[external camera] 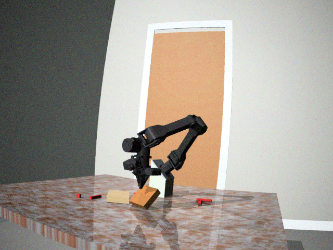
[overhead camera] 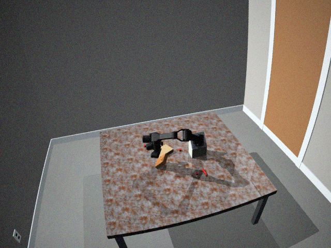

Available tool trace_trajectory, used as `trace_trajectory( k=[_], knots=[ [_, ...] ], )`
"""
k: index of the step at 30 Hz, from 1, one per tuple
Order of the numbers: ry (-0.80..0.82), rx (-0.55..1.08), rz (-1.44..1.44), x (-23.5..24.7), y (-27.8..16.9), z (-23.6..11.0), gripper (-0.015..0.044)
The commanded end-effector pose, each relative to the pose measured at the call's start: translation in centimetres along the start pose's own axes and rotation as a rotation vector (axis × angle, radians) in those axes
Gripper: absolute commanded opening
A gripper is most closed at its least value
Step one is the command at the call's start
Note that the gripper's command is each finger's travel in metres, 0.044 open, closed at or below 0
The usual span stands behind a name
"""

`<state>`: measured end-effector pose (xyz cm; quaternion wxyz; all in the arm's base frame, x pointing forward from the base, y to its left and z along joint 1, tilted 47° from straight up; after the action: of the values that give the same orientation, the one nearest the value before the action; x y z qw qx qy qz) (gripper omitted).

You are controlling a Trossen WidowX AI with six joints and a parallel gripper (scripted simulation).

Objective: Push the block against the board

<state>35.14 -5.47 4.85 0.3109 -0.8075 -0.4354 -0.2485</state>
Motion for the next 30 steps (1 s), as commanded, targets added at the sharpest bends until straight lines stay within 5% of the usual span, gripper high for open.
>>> trace_trajectory(
  k=[1, 30],
  knots=[
    [0.003, 0.006, 0.008, -0.1, -0.5, 0.2, 0.0000],
    [0.003, 0.004, 0.006, 0.0, 3.8, 0.1, 0.0000]
  ],
)
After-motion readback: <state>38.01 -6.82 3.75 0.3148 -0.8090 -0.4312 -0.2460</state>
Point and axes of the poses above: the point midway between the two fingers, 35 mm back from their tips, its own z axis out along the fingers, its own x axis across the jaws, y = z × x, the point moved 5 cm from there along -z, back along the fingers
